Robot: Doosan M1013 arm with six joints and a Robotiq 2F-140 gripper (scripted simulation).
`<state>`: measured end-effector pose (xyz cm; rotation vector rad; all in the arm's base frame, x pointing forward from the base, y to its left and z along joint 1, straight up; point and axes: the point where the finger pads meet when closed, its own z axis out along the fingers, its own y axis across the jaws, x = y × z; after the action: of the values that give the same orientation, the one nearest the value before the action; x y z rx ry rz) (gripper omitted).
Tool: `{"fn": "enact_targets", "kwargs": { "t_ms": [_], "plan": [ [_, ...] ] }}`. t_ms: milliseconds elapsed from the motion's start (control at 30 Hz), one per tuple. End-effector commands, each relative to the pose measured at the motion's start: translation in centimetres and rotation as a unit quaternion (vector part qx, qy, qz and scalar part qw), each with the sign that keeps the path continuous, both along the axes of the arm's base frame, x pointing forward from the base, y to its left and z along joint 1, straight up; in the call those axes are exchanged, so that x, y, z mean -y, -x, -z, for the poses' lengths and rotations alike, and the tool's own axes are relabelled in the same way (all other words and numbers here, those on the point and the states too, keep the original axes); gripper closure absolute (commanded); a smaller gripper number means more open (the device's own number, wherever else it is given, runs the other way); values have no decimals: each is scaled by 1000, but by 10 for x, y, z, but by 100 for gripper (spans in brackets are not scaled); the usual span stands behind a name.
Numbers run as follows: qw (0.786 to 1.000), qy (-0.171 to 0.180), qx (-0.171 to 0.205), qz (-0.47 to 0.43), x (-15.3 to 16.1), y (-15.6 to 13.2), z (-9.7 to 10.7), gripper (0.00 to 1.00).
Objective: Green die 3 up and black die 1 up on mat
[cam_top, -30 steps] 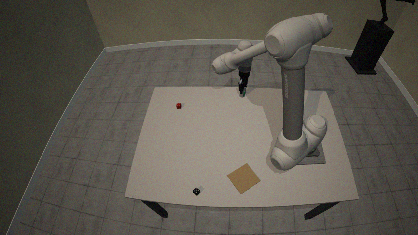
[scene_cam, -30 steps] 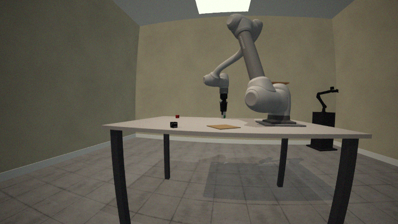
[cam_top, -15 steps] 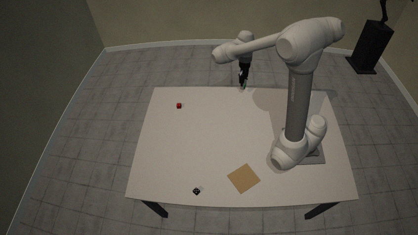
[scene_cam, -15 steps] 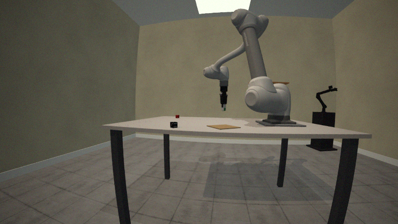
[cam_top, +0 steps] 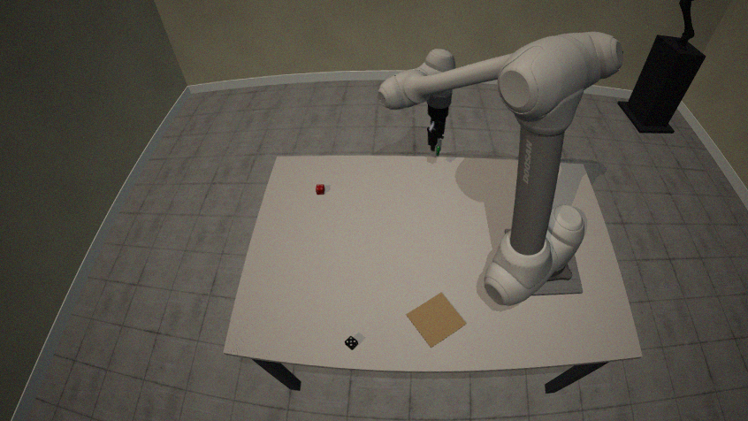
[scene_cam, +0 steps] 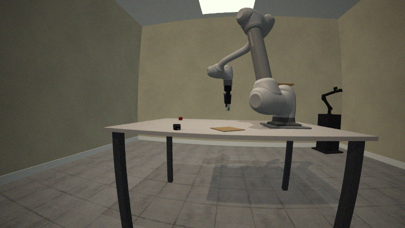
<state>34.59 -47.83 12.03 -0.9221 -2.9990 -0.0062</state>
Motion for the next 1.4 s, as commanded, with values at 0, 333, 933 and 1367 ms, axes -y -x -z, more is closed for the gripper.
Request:
{"fn": "enact_targets", "kwargs": {
  "t_ms": [0, 333, 933, 1367],
  "plan": [
    [1000, 0, 0, 0, 0, -1, 0, 76],
    [999, 0, 0, 39, -74, -67, -2, 76],
    [992, 1, 0, 124, -265, -163, -5, 76],
    [980, 1, 0, 198, -445, -181, -6, 76]
  ]
}}
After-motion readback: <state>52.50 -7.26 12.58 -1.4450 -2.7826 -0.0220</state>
